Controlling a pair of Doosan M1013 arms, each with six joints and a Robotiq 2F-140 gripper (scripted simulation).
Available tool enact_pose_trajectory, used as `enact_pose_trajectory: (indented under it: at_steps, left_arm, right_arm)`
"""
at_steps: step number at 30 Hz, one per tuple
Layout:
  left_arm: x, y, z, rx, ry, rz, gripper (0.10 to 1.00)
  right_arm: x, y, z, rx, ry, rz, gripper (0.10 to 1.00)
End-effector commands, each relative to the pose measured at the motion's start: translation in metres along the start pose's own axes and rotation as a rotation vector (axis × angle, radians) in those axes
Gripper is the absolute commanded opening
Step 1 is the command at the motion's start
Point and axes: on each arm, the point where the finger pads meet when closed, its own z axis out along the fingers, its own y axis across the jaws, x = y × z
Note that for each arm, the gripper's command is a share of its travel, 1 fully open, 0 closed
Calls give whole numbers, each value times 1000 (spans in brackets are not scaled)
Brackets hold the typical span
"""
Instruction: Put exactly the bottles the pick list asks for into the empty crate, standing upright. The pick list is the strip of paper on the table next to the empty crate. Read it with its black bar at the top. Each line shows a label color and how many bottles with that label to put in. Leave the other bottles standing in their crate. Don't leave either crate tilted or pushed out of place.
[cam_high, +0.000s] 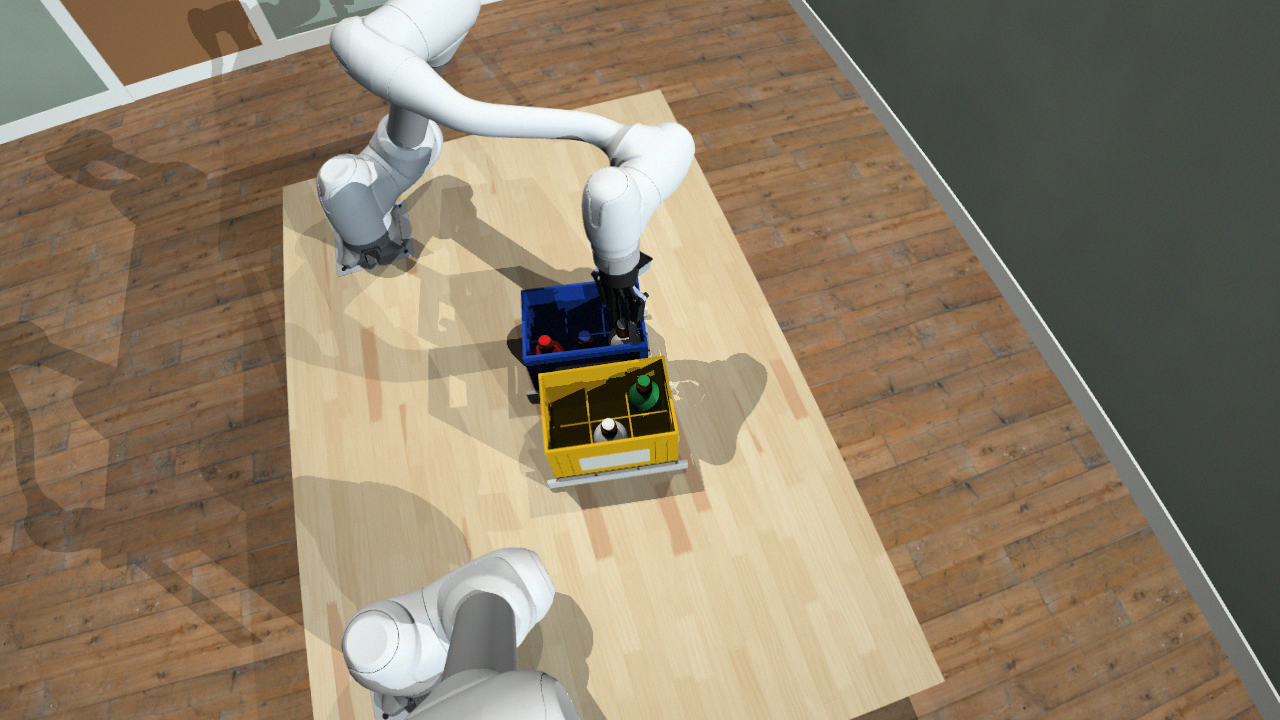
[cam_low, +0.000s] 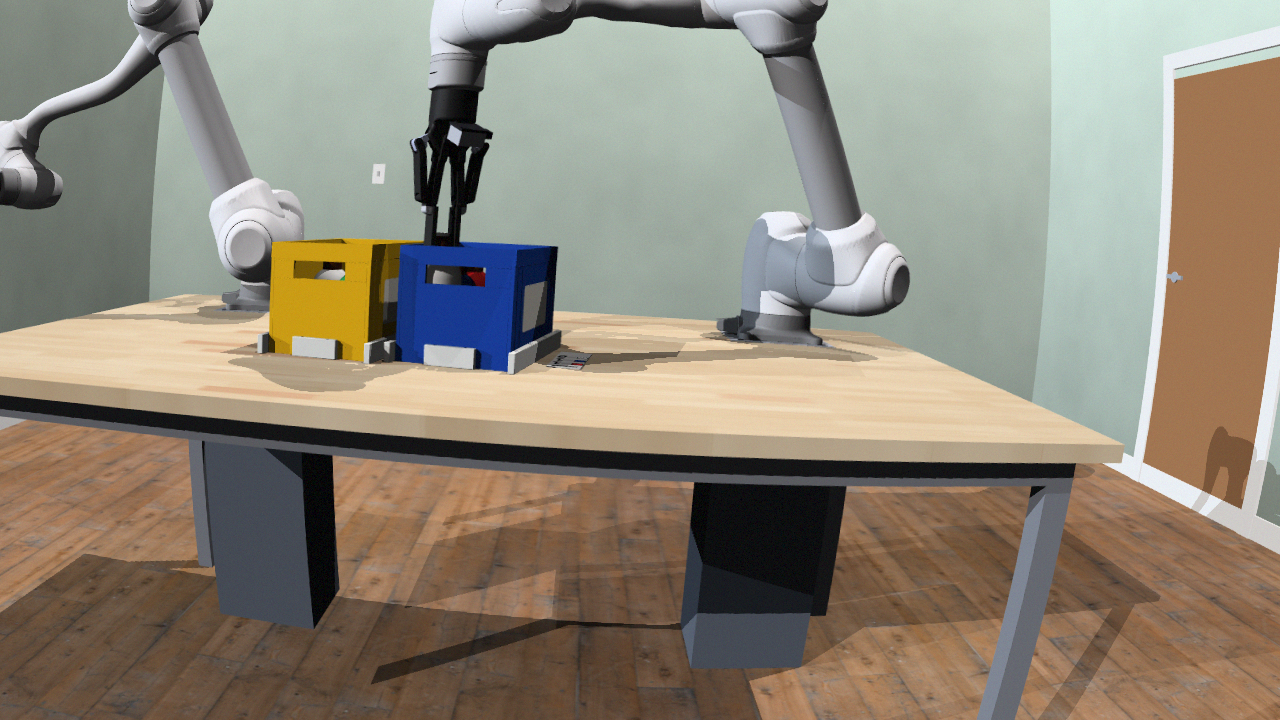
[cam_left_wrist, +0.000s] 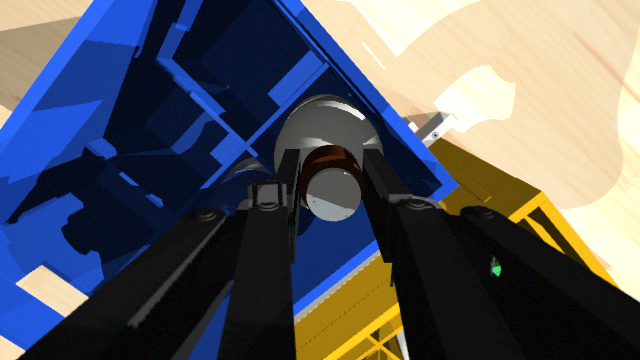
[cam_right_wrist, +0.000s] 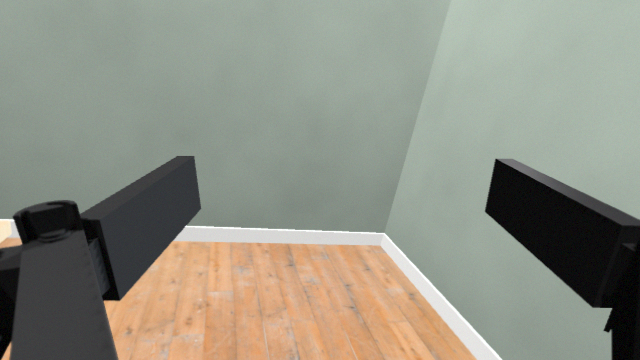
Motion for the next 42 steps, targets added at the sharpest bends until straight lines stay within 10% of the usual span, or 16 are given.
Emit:
enact_pose_trajectory:
  at_steps: [1,42]
  left_arm:
    - [0,0,-1,-2,1,0,99]
    - [0,0,11,-2,1,0,99]
  right_arm:
    - [1,0,0,0,1,-2,1000]
    - [1,0,0,0,1,-2,1000]
